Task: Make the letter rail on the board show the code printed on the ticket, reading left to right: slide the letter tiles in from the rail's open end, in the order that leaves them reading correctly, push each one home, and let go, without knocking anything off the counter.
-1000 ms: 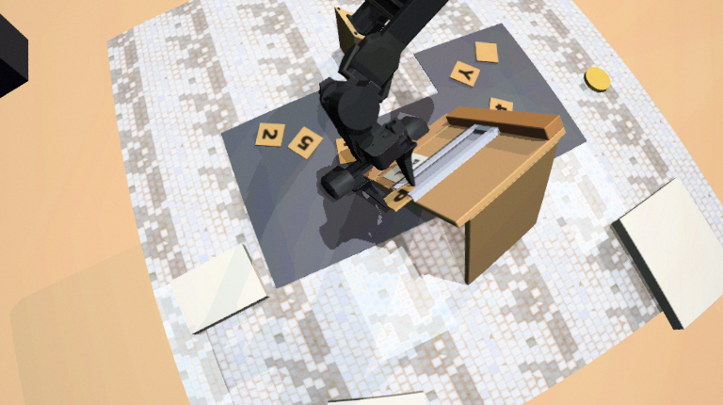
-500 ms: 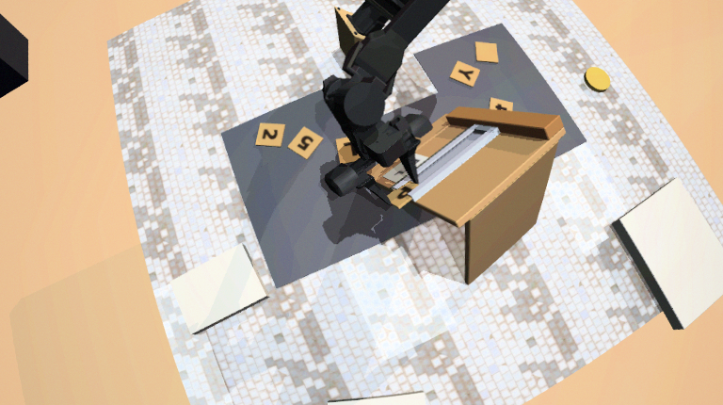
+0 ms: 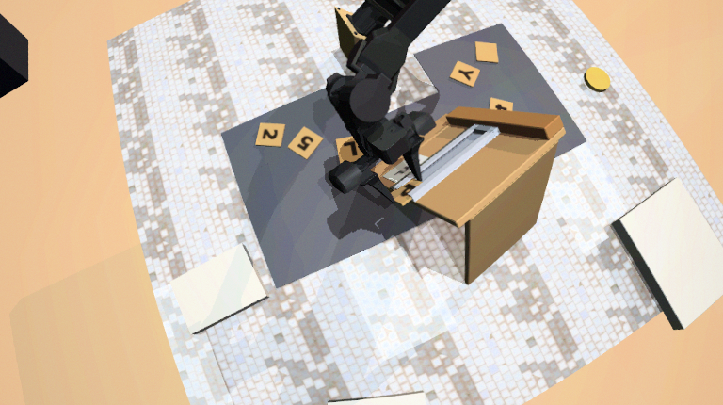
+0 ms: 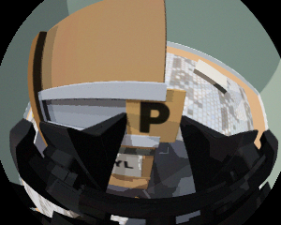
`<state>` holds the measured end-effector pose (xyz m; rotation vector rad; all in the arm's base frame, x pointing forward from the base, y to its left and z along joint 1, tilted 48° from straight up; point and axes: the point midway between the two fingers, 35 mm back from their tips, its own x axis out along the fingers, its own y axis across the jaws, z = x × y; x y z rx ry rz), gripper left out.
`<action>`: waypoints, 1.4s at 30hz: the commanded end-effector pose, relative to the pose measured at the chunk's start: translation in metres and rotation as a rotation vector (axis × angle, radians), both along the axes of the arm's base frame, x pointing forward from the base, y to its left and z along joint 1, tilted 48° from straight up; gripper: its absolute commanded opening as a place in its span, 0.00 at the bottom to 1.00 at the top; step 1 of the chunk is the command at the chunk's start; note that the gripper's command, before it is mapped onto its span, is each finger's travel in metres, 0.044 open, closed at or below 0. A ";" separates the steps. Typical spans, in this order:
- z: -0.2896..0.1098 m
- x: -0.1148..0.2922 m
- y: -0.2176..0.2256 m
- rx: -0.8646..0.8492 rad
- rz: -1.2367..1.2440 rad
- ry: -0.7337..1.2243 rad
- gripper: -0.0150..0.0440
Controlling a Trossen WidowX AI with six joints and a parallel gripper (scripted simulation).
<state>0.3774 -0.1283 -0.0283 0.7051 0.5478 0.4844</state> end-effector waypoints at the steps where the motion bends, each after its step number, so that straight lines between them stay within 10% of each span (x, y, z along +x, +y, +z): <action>1: 0.001 -0.002 0.002 0.000 -0.004 0.006 0.25; 42: 0.016 -0.006 0.016 0.002 -0.004 0.007 0.25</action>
